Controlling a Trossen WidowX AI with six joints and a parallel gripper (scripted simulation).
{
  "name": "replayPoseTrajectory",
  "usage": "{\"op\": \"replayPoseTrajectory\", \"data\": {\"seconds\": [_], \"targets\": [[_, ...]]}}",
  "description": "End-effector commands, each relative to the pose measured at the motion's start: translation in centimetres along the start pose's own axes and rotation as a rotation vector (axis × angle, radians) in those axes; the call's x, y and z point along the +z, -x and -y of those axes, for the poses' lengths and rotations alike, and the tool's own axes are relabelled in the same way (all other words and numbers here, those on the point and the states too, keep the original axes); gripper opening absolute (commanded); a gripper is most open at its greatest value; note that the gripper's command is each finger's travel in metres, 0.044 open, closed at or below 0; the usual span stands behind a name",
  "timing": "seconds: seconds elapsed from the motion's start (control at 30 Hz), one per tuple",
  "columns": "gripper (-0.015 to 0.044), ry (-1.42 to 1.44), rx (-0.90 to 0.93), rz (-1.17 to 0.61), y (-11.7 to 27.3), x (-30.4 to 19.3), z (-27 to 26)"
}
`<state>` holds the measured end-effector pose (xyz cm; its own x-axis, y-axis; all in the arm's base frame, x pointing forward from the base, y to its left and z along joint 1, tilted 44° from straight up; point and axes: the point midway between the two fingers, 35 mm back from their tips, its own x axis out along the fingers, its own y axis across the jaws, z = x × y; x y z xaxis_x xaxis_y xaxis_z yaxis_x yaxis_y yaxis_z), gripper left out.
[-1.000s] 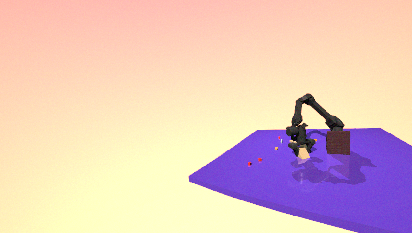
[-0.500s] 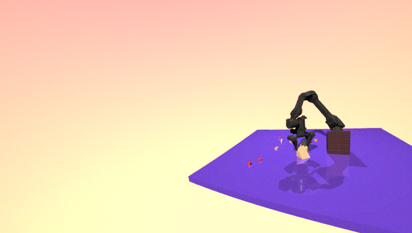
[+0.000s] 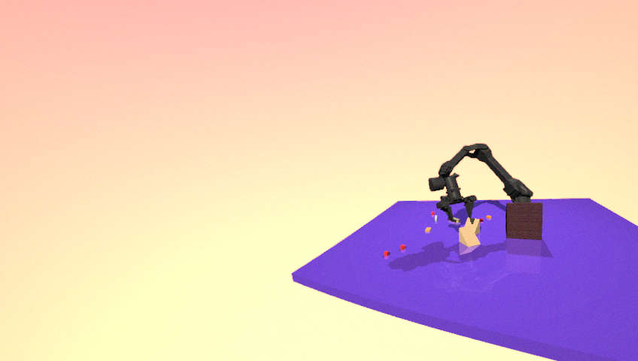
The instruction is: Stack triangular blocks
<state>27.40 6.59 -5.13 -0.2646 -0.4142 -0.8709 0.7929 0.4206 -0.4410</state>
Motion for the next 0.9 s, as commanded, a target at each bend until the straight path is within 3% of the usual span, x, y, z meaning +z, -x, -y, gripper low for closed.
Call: {"op": "replayPoseTrajectory", "data": {"seconds": [0.0, 0.87], "targets": [[0.0440, 0.015, -0.001, -0.047, 0.5, -0.1, 0.2], [0.0440, 0.014, -0.001, -0.047, -3.2, -0.2, -0.2]]}}
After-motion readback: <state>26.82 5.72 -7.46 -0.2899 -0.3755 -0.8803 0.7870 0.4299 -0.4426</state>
